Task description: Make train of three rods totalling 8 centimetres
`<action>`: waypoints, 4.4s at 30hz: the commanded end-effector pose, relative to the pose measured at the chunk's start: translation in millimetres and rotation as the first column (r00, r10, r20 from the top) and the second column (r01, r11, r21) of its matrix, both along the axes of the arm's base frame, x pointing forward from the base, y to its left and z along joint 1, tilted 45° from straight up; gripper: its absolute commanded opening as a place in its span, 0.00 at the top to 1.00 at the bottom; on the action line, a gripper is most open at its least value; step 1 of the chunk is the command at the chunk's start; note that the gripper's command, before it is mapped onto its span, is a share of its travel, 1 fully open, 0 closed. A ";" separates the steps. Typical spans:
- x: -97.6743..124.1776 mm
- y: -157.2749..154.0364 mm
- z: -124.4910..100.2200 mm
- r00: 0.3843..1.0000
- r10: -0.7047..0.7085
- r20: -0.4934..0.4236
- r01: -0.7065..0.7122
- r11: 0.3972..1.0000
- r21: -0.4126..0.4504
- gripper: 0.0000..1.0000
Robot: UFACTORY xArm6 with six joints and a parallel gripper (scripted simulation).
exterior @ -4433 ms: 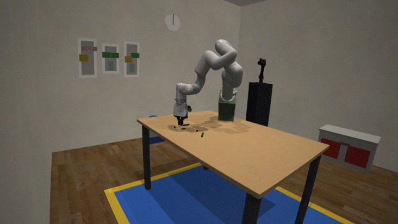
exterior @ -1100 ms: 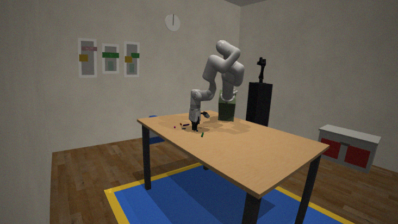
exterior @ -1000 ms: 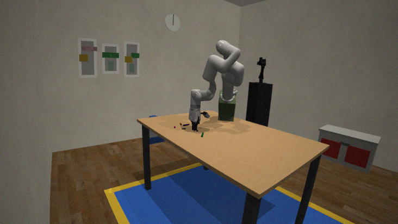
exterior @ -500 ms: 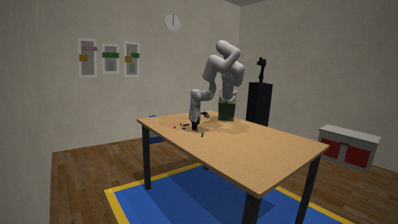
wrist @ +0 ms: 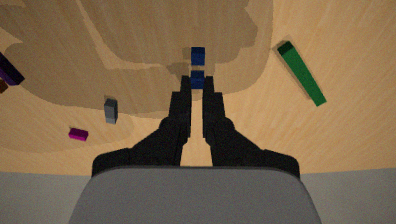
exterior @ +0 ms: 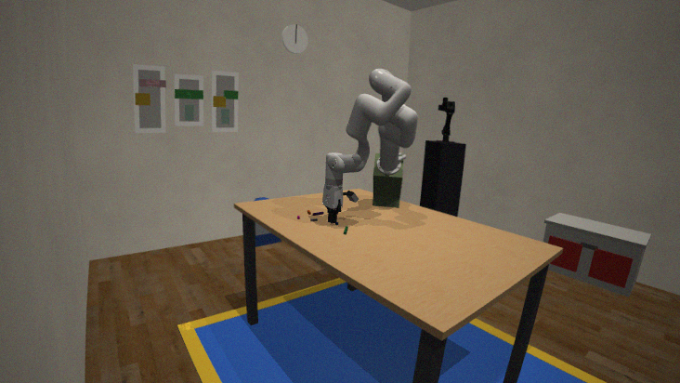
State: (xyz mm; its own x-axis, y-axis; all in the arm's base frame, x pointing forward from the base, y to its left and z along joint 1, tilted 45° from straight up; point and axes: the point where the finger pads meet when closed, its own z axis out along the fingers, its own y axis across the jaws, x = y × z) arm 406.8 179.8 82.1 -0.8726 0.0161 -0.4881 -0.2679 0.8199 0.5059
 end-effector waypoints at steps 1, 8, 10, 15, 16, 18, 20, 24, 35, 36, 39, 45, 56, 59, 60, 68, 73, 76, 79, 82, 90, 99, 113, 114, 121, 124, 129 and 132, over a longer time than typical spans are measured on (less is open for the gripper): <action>0.3 -0.1 0.6 1.000 -0.001 0.001 0.001 1.000 0.000 0.96; 0.3 -0.1 0.7 1.000 -0.001 0.001 0.001 1.000 0.000 0.96; 0.3 -0.1 0.7 1.000 -0.001 0.001 0.001 1.000 0.000 0.96; 0.3 -0.1 0.7 1.000 -0.001 0.001 0.001 1.000 0.000 0.96; 0.3 -0.1 0.7 1.000 -0.001 0.001 0.001 1.000 0.000 0.96; 0.3 -0.1 0.7 1.000 -0.001 0.001 0.001 1.000 0.000 0.96; 0.3 -0.1 0.7 1.000 -0.001 0.001 0.001 1.000 0.000 0.96; 0.3 0.0 0.7 1.000 -0.001 0.001 0.001 1.000 0.000 0.96; 2.4 2.9 -3.0 1.000 -0.001 0.001 0.001 1.000 0.000 0.96; 2.8 3.4 -3.7 1.000 -0.001 0.001 0.001 1.000 0.000 0.96; 3.9 5.0 -5.7 1.000 -0.001 0.001 0.001 1.000 0.000 0.96; 5.0 6.5 -7.5 1.000 -0.001 0.001 0.001 1.000 0.000 0.96; 5.3 7.0 -8.1 1.000 -0.001 0.001 0.001 1.000 0.000 0.96; 5.3 7.0 -8.1 1.000 -0.001 0.001 0.001 1.000 0.000 0.96; 5.3 7.0 -8.1 1.000 -0.001 0.001 0.001 1.000 0.000 0.96; 5.3 7.0 -8.1 1.000 -0.001 0.001 0.001 1.000 0.000 0.96; 5.3 7.0 -8.1 1.000 -0.001 0.001 0.001 1.000 0.000 0.96; 5.3 7.0 -8.1 1.000 -0.001 0.001 0.001 1.000 0.000 0.96; 5.3 7.0 -8.1 1.000 -0.001 0.001 0.001 1.000 0.000 0.96; 5.3 7.0 -8.1 1.000 -0.001 0.001 0.001 1.000 0.000 0.96; 5.3 7.0 -8.1 1.000 -0.001 0.001 0.001 1.000 0.000 0.88; 5.3 7.0 -8.1 1.000 -0.001 0.001 0.001 1.000 0.000 0.76; 4.5 5.8 -6.6 1.000 -0.001 0.001 0.001 1.000 0.000 0.76; 3.7 4.7 -5.3 1.000 -0.001 0.001 0.001 1.000 0.000 0.76; -8.2 -11.9 15.4 1.000 -0.001 0.001 0.001 1.000 0.000 0.76; -15.0 -21.4 27.2 1.000 -0.001 0.001 0.001 1.000 0.000 0.76; -21.3 -30.2 38.1 1.000 -0.001 0.001 0.001 1.000 0.000 0.76; -26.3 -37.2 46.9 1.000 -0.001 0.001 0.001 1.000 0.000 0.76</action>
State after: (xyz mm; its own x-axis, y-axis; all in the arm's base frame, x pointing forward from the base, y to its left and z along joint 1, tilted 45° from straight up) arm 386.3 150.8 117.3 -0.8702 0.0186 -0.4924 -0.2679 0.8208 0.5044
